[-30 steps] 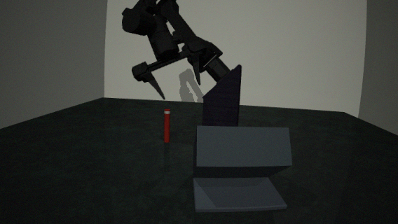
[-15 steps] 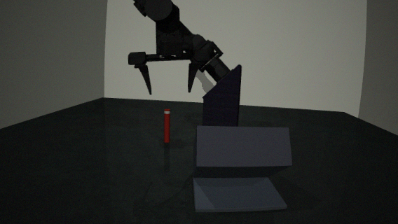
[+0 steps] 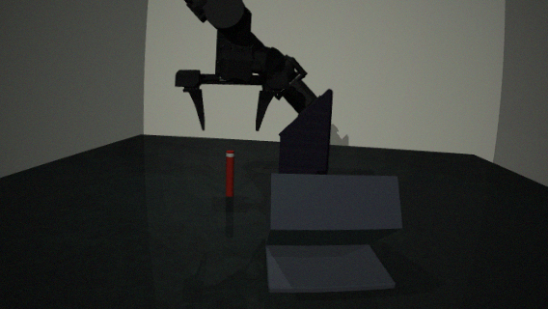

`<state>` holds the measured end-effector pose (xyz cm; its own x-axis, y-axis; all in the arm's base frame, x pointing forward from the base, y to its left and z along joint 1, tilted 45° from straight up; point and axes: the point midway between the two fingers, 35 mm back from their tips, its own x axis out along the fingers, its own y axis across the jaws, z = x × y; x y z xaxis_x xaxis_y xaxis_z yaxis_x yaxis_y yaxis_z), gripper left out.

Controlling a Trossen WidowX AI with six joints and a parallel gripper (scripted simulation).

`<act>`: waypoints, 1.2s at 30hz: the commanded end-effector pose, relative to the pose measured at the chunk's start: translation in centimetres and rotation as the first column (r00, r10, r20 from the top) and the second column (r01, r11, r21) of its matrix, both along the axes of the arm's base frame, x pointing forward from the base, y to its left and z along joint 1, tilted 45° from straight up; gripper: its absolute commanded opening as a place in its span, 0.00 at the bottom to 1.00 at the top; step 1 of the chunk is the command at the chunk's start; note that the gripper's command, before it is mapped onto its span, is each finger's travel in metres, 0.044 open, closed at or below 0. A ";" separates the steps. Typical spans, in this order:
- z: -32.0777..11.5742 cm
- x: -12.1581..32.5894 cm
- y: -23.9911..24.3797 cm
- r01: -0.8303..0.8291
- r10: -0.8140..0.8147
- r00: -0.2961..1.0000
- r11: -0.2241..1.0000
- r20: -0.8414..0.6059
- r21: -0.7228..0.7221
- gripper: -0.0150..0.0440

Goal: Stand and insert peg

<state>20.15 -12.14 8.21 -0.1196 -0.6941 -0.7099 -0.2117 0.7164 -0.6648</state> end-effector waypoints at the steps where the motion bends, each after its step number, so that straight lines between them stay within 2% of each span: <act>1: -0.9 -0.3 -0.9 0.003 -0.003 1.000 1.000 -0.012 -0.004 1.00; 36: -4.5 -0.8 -4.4 0.004 -0.004 1.000 1.000 -0.010 -0.003 1.00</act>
